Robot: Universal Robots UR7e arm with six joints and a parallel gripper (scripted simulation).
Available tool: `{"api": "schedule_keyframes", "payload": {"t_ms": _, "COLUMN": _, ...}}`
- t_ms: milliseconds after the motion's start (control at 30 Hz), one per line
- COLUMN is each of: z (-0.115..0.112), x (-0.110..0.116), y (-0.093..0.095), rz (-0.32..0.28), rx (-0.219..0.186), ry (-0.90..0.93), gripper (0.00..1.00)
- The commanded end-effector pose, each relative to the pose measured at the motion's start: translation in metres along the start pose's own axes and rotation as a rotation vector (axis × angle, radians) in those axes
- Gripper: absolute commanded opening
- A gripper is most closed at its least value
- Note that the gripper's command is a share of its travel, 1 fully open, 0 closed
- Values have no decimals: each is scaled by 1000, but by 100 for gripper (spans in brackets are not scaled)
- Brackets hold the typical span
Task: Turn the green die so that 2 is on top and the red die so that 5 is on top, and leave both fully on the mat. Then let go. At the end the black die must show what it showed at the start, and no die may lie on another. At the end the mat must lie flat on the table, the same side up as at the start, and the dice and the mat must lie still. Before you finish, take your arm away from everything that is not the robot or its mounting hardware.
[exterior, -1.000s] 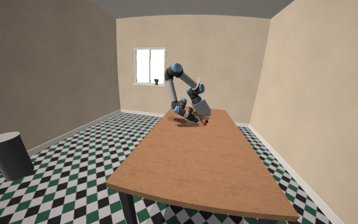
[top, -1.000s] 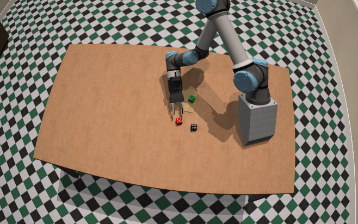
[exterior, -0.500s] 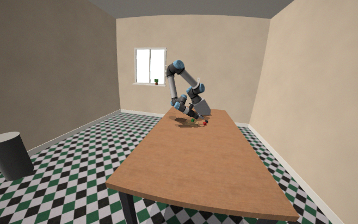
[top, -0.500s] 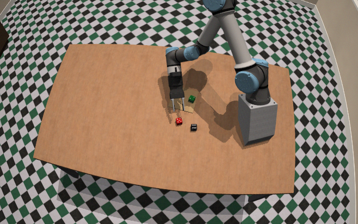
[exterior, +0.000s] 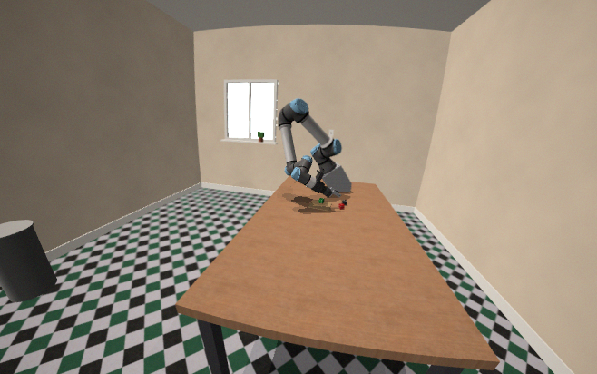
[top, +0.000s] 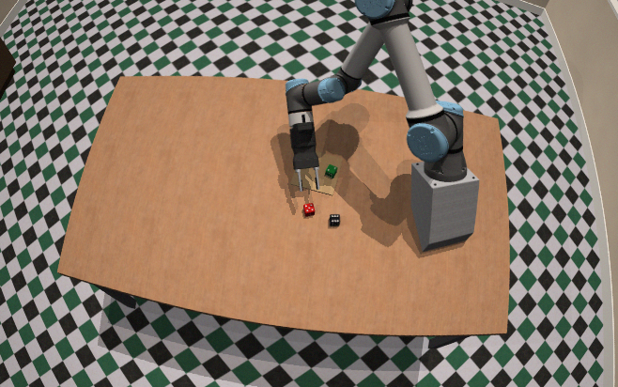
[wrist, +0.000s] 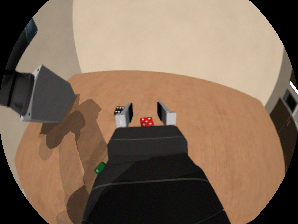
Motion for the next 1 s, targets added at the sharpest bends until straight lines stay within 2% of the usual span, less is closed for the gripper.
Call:
{"api": "schedule_keyframes", "payload": {"t_ms": 0, "z": -2, "x": -3, "y": 7, "rz": -39, "rx": -29, "ry": -1, "gripper": 87}}
{"api": "schedule_keyframes", "payload": {"t_ms": 67, "z": -4, "x": -5, "y": 13, "rz": -77, "rx": -53, "ry": -1, "gripper": 87}}
{"api": "schedule_keyframes", "payload": {"t_ms": 133, "z": -4, "x": -5, "y": 13, "rz": -77, "rx": -53, "ry": -1, "gripper": 87}}
{"api": "schedule_keyframes", "payload": {"t_ms": 200, "z": -7, "x": -8, "y": 20, "rz": -126, "rx": -81, "ry": 0, "gripper": 87}}
{"api": "schedule_keyframes", "payload": {"t_ms": 300, "z": -11, "x": -12, "y": 31, "rz": -223, "rx": -123, "ry": 0, "gripper": 87}}
{"api": "schedule_keyframes", "payload": {"t_ms": 400, "z": -14, "x": -17, "y": 41, "rz": -345, "rx": -156, "ry": 1, "gripper": 87}}
{"api": "schedule_keyframes", "payload": {"t_ms": 467, "z": -15, "x": -20, "y": 47, "rz": -433, "rx": -168, "ry": 1, "gripper": 87}}
{"api": "schedule_keyframes", "payload": {"t_ms": 500, "z": -15, "x": -21, "y": 47, "rz": -435, "rx": -168, "ry": 1, "gripper": 87}}
{"api": "schedule_keyframes", "payload": {"t_ms": 533, "z": -15, "x": -22, "y": 49, "rz": -482, "rx": -170, "ry": 1, "gripper": 87}}
{"api": "schedule_keyframes", "payload": {"t_ms": 633, "z": -15, "x": -29, "y": 53, "rz": -619, "rx": -159, "ry": 1, "gripper": 87}}
{"api": "schedule_keyframes", "payload": {"t_ms": 733, "z": -15, "x": -29, "y": 53, "rz": -624, "rx": -158, "ry": 1, "gripper": 87}}
{"api": "schedule_keyframes", "payload": {"t_ms": 867, "z": -12, "x": -41, "y": 53, "rz": -797, "rx": -109, "ry": 1, "gripper": 87}}
{"api": "schedule_keyframes", "payload": {"t_ms": 967, "z": -9, "x": -50, "y": 51, "rz": -903, "rx": -56, "ry": 1, "gripper": 87}}
Point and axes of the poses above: the point where the finger pads meet when closed, its own y axis out along the fingers, its own z axis across the jaws, x = y × z, the point moved 3 cm from there along -y, back along the fingers, and after that the axes turned 3 degrees about y, right-handed, at the moved point
